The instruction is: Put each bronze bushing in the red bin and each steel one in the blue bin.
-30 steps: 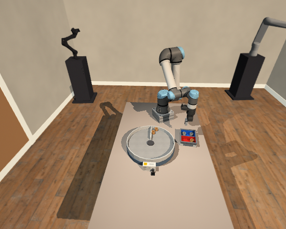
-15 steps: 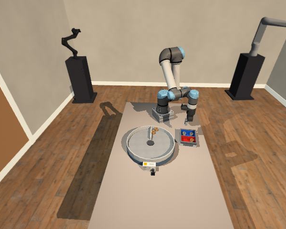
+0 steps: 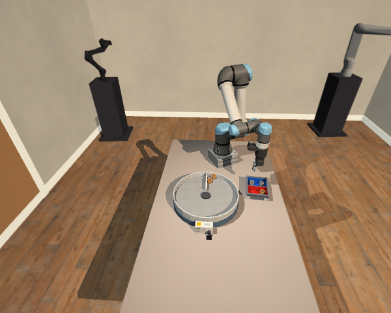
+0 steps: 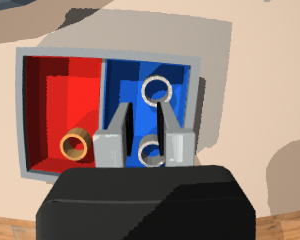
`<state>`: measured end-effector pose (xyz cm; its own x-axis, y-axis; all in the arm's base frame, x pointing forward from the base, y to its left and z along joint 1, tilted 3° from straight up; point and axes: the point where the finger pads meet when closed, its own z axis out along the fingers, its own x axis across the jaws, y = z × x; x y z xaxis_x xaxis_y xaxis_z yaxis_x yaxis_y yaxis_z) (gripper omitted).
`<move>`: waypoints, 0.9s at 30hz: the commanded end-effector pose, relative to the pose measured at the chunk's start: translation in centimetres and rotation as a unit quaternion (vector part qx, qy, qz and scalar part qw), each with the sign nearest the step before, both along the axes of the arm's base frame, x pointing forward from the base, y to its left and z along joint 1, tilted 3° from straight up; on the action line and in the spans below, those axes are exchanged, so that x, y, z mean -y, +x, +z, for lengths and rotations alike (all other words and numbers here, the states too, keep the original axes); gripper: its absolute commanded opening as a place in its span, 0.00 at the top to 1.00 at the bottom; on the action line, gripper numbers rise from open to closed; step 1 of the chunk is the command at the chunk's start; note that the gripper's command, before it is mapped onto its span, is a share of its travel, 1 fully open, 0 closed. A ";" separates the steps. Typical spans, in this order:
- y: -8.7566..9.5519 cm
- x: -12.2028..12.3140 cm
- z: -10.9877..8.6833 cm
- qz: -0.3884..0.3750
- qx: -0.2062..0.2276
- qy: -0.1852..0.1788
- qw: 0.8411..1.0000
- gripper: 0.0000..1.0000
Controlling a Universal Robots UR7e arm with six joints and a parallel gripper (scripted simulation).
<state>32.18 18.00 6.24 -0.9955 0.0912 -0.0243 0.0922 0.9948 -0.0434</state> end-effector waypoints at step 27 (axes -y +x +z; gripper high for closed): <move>0.1 1.0 0.0 0.000 0.001 0.000 1.000 0.60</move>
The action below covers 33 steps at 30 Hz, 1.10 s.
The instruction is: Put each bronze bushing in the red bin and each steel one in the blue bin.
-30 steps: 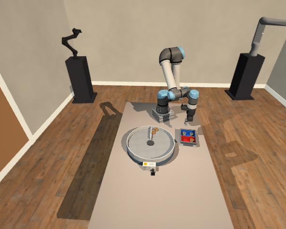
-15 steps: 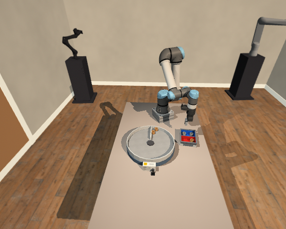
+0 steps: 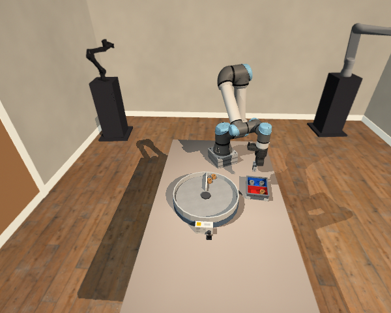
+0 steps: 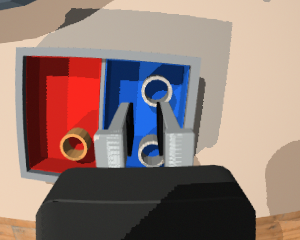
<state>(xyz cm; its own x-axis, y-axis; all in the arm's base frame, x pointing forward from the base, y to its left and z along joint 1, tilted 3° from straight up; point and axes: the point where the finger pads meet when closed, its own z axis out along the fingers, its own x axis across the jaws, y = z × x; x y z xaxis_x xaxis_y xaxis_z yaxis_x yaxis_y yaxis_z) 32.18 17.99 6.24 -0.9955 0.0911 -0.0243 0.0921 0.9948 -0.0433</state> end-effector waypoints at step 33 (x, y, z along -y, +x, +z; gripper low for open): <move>1.5 20.1 0.1 0.000 0.000 0.000 1.000 0.60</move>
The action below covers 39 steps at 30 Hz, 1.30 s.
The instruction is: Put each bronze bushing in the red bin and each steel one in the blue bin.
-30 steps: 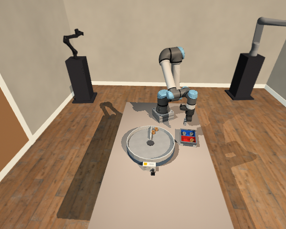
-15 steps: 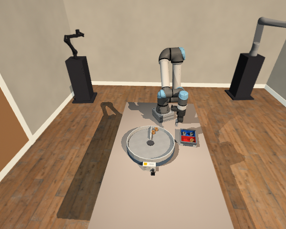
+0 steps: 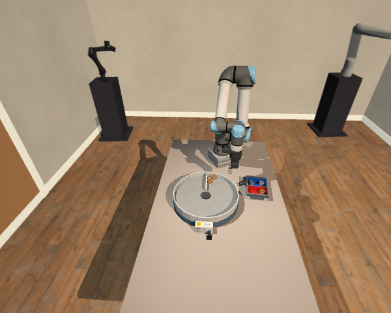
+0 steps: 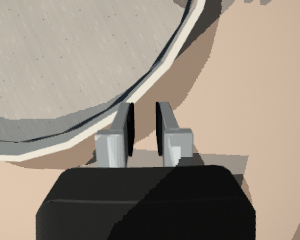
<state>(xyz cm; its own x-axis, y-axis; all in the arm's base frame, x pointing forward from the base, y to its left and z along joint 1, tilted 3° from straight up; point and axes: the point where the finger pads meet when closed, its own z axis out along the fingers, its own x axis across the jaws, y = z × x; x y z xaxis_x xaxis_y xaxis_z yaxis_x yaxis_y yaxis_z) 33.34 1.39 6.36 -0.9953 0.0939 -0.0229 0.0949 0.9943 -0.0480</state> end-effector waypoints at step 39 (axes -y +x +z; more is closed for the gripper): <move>1.1 14.0 -1.4 0.001 0.001 0.002 1.000 0.60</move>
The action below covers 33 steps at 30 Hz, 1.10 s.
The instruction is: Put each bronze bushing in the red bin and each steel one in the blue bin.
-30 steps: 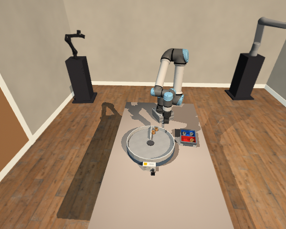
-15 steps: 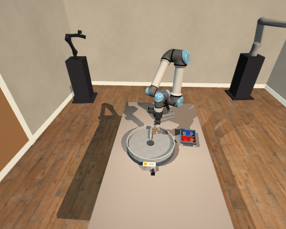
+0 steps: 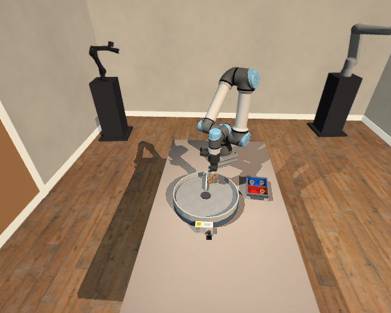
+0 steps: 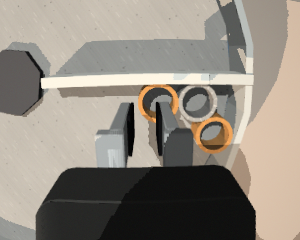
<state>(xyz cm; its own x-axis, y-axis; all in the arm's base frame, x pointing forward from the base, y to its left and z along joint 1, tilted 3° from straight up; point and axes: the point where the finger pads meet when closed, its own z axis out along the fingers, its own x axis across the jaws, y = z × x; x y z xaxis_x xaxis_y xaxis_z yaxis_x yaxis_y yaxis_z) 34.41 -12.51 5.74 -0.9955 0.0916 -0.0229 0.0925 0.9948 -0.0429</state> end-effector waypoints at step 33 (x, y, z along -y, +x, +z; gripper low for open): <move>0.1 0.3 -4.2 0.000 0.001 -0.001 1.000 0.60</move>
